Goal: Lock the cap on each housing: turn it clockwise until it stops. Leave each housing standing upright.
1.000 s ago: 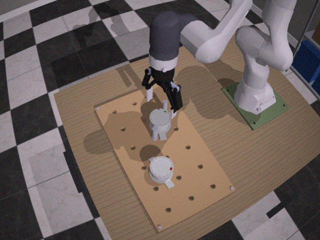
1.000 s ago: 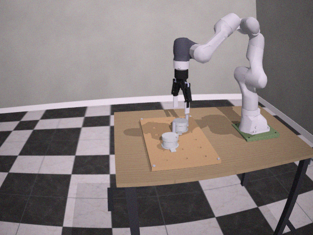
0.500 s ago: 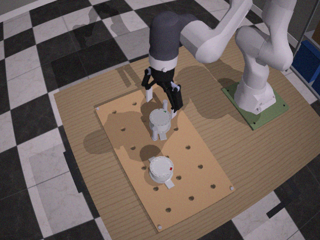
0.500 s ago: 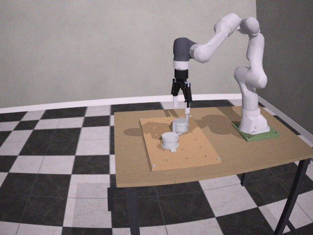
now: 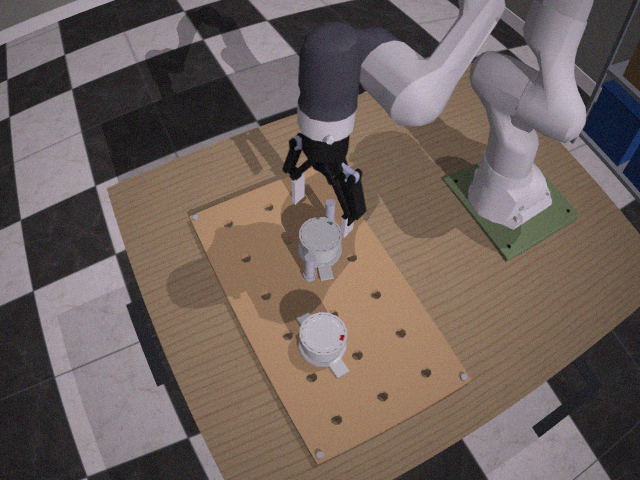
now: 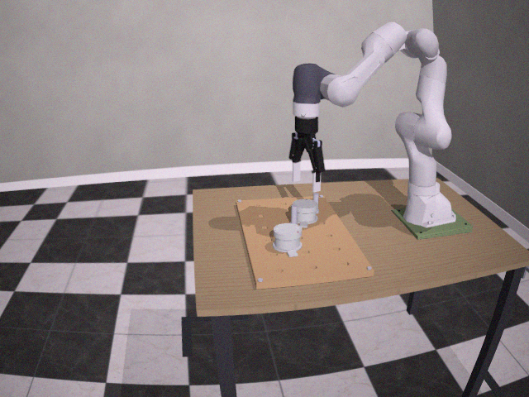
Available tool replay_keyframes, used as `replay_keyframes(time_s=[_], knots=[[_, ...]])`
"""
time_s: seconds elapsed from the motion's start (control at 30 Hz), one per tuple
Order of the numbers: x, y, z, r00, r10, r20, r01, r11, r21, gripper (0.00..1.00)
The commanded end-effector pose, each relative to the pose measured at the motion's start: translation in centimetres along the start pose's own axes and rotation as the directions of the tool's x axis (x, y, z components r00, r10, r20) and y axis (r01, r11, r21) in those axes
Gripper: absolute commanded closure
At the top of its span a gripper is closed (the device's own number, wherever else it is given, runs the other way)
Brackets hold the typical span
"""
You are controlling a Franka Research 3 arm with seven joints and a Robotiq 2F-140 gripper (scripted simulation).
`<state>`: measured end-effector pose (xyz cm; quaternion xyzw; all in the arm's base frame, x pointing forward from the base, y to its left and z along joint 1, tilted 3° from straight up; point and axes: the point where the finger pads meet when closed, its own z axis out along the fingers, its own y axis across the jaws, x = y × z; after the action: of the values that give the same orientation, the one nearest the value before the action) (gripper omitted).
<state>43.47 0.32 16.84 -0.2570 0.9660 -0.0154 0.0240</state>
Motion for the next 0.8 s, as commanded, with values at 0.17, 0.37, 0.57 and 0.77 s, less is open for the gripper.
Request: replay_keyframes(time_s=[0.17,0.37,0.57,0.77], knots=[[0.0,-0.1,0.4,1.0,-0.007,0.001,0.007,1.0,0.001,0.22],[0.0,-0.1,0.8,1.0,-0.007,0.001,0.007,1.0,0.001,0.22],[0.0,-0.1,1.5,1.0,-0.007,0.001,0.007,1.0,0.001,0.22],[0.0,-0.1,2.3,1.0,-0.007,0.001,0.007,1.0,0.001,0.22]])
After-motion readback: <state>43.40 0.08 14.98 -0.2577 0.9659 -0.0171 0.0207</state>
